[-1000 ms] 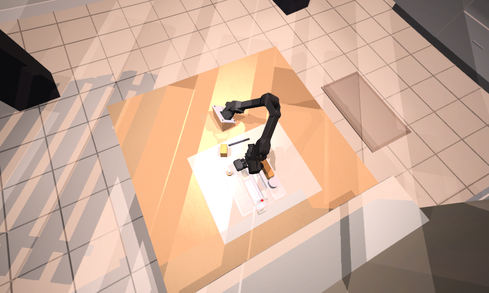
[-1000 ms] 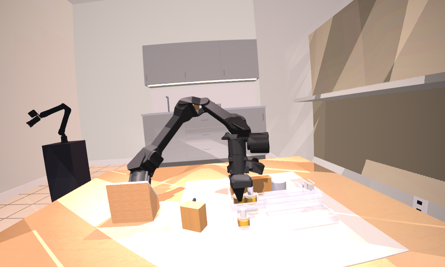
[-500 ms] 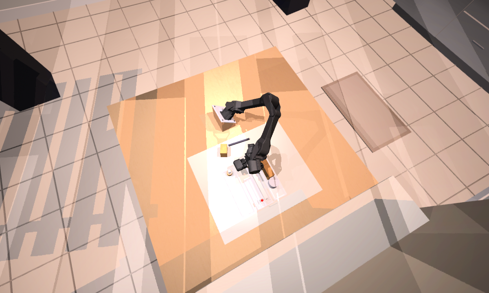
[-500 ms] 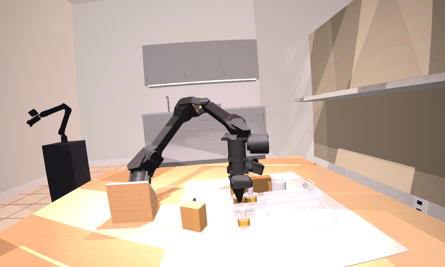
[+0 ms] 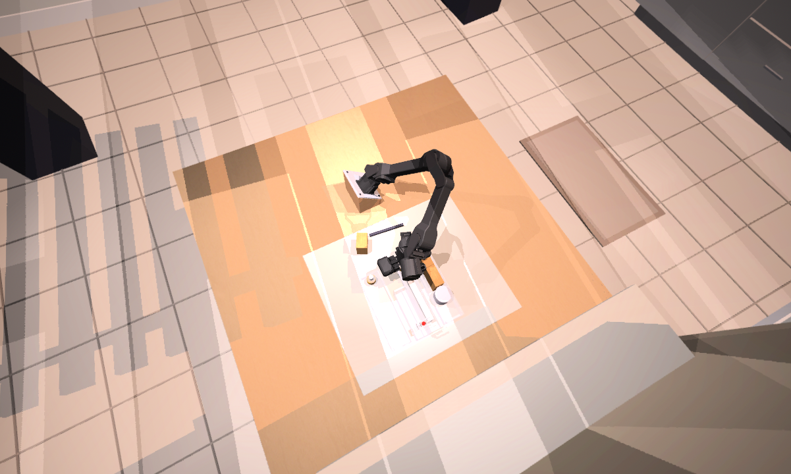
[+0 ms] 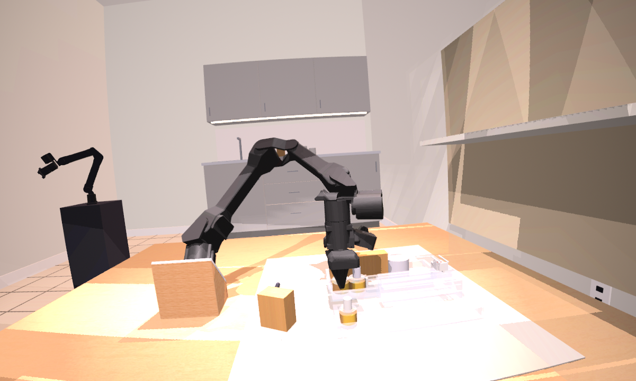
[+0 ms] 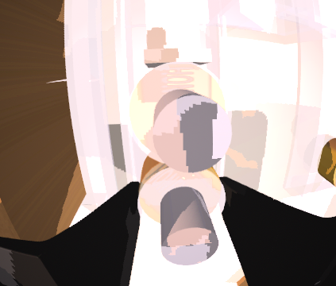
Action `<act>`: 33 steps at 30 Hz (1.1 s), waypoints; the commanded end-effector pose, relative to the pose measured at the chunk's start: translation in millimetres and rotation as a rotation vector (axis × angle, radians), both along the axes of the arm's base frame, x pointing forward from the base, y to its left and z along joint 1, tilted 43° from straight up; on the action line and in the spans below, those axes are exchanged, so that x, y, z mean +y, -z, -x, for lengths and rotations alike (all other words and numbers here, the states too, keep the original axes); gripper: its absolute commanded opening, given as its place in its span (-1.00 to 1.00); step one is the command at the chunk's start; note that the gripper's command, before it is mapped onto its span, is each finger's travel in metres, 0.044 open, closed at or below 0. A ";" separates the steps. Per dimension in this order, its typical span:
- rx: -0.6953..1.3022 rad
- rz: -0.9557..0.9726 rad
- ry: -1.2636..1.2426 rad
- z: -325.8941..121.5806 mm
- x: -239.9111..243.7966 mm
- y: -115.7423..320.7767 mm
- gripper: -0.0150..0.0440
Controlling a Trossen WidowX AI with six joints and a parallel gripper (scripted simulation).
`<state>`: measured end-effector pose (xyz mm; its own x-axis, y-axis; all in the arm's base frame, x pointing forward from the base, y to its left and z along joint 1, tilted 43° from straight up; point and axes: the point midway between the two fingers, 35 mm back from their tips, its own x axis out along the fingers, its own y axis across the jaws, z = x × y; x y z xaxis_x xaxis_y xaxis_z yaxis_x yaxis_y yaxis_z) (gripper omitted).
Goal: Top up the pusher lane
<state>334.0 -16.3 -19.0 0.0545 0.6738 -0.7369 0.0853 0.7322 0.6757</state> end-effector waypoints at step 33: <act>-0.012 -0.006 0.001 5.0 0.5 0.2 -0.49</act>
<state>329.7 -15.9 -19.1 0.0639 0.6771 -0.7331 0.0820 0.7285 0.6801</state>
